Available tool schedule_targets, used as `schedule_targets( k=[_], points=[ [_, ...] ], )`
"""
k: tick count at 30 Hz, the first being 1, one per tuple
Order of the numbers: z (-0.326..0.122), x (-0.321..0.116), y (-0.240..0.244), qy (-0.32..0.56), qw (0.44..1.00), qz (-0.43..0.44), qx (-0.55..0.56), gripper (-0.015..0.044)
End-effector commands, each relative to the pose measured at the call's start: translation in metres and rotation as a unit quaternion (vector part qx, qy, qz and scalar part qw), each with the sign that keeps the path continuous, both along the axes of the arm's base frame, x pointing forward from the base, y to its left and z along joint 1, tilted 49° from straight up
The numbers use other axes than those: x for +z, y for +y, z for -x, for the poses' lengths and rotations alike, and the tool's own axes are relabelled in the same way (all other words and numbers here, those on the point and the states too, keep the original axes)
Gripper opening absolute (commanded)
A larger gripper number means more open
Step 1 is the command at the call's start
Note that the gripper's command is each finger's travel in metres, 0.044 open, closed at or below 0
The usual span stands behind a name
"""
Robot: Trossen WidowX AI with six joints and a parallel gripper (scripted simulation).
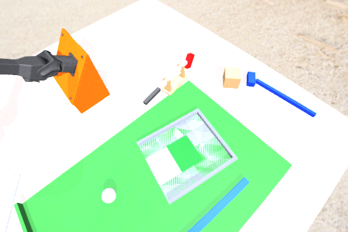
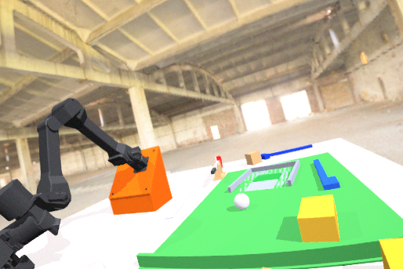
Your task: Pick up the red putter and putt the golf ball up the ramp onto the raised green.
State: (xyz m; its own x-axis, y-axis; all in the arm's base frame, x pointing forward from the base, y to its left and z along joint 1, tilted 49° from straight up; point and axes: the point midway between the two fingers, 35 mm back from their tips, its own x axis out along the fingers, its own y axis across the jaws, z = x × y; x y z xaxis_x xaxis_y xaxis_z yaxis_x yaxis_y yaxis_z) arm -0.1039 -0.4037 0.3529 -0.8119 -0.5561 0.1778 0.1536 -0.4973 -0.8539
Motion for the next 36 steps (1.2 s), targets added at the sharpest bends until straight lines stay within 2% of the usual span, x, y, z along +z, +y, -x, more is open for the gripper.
schedule_targets(
  k=[1,10,19,25,28,36],
  points=[
    [-0.052,0.005,-0.017,0.005,0.996,-0.006,0.088,0.0440],
    [-0.161,0.005,-0.030,0.007,0.966,-0.023,0.256,0.0440],
    [-0.268,-0.006,-0.022,-0.030,0.911,-0.034,0.411,0.0440],
    [-0.340,-0.017,0.000,-0.059,0.858,-0.053,0.507,0.0440],
    [-0.364,-0.008,0.021,-0.062,0.842,-0.052,0.533,0.0440],
    [-0.443,-0.063,0.070,-0.045,0.777,-0.131,0.614,0.0440]
  ],
)
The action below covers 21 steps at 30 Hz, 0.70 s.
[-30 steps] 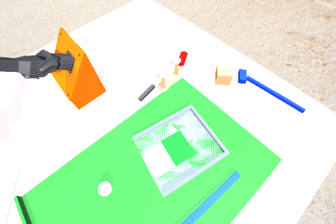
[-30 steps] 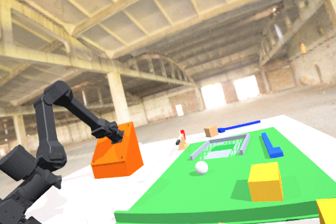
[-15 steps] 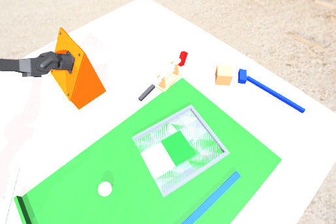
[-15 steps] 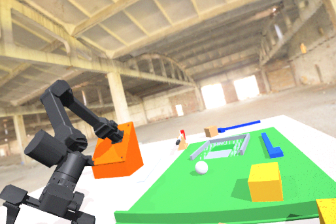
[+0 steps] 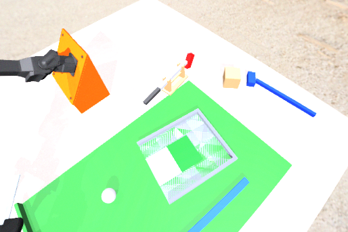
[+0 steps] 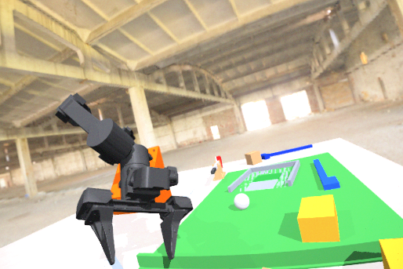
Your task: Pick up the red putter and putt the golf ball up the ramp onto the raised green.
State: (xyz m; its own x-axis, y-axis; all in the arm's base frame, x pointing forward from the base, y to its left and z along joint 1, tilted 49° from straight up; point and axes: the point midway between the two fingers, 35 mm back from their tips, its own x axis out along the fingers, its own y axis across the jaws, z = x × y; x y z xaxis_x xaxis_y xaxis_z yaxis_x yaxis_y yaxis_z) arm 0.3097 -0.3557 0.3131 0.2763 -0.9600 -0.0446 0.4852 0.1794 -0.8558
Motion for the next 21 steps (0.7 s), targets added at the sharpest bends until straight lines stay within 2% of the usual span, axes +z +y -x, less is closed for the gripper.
schedule_targets(
  k=[1,7,12,21],
  points=[
    [-0.038,-0.033,0.029,0.025,0.998,-0.033,0.054,0.0440],
    [-0.083,-0.094,0.076,0.089,0.985,-0.086,0.119,0.0440],
    [-0.114,-0.159,0.131,0.180,0.958,-0.129,0.183,0.0440],
    [-0.124,-0.271,0.243,0.380,0.861,-0.173,0.290,0.0440]
  ],
)
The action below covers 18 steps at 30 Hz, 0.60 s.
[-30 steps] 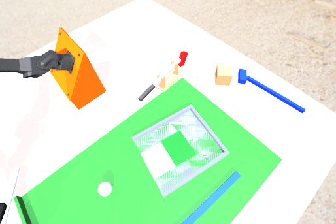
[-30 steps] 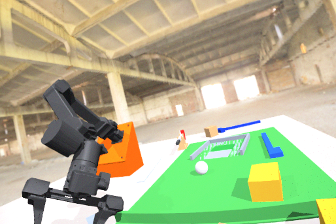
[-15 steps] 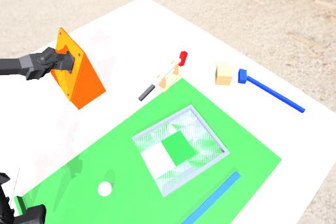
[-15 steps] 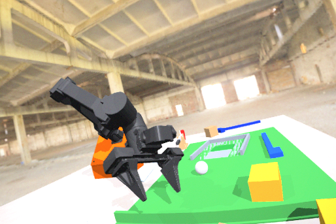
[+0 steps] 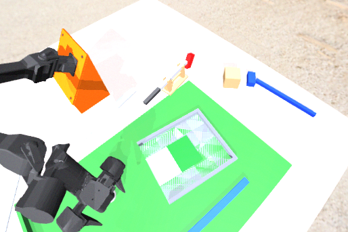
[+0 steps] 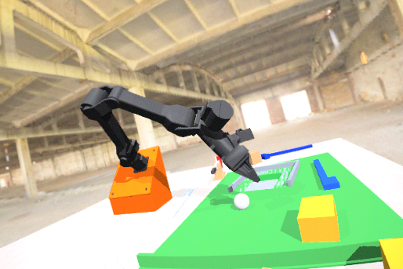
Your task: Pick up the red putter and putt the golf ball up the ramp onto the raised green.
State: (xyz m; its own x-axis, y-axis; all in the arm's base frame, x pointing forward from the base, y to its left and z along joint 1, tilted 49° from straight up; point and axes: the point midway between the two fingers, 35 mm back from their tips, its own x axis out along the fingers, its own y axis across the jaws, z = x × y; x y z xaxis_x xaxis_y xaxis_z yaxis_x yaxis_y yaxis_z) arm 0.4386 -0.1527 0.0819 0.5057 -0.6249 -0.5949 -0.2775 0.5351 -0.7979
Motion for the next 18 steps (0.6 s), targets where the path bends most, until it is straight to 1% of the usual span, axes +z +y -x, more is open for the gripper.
schedule_targets(
  k=[1,5,9,14,18],
  points=[
    [0.008,-0.052,0.053,0.101,0.992,-0.010,0.068,0.0440],
    [0.027,-0.096,0.101,0.199,0.971,-0.011,0.133,0.0440],
    [0.057,-0.136,0.145,0.299,0.934,-0.003,0.195,0.0440],
    [0.114,-0.181,0.193,0.433,0.859,0.023,0.273,0.0440],
    [0.167,-0.205,0.216,0.531,0.782,0.057,0.321,0.0440]
  ],
)
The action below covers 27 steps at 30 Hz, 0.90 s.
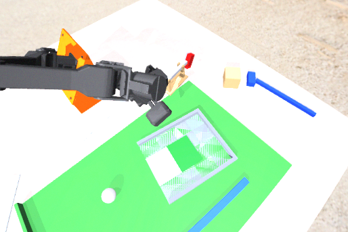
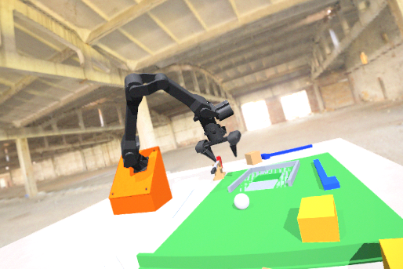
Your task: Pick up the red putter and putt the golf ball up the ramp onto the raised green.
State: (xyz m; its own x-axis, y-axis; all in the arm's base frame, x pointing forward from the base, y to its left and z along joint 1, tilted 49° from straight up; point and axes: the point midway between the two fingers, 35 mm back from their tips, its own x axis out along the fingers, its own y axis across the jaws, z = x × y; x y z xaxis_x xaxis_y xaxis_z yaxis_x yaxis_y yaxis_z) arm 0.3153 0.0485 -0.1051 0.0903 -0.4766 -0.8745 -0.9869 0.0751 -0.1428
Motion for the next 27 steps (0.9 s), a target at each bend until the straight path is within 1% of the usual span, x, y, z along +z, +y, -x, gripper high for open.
schedule_targets(
  k=[1,3,10,15,20,27],
  points=[
    [0.057,-0.022,0.017,0.110,0.990,0.039,0.072,0.0440],
    [0.068,-0.024,0.019,0.128,0.987,0.047,0.084,0.0440],
    [0.068,-0.025,0.018,0.128,0.987,0.047,0.084,0.0440],
    [0.068,-0.039,0.002,0.128,0.987,0.048,0.084,0.0440],
    [0.069,-0.040,0.000,0.128,0.987,0.048,0.084,0.0440],
    [0.069,-0.055,-0.017,0.128,0.987,0.048,0.084,0.0440]
  ],
)
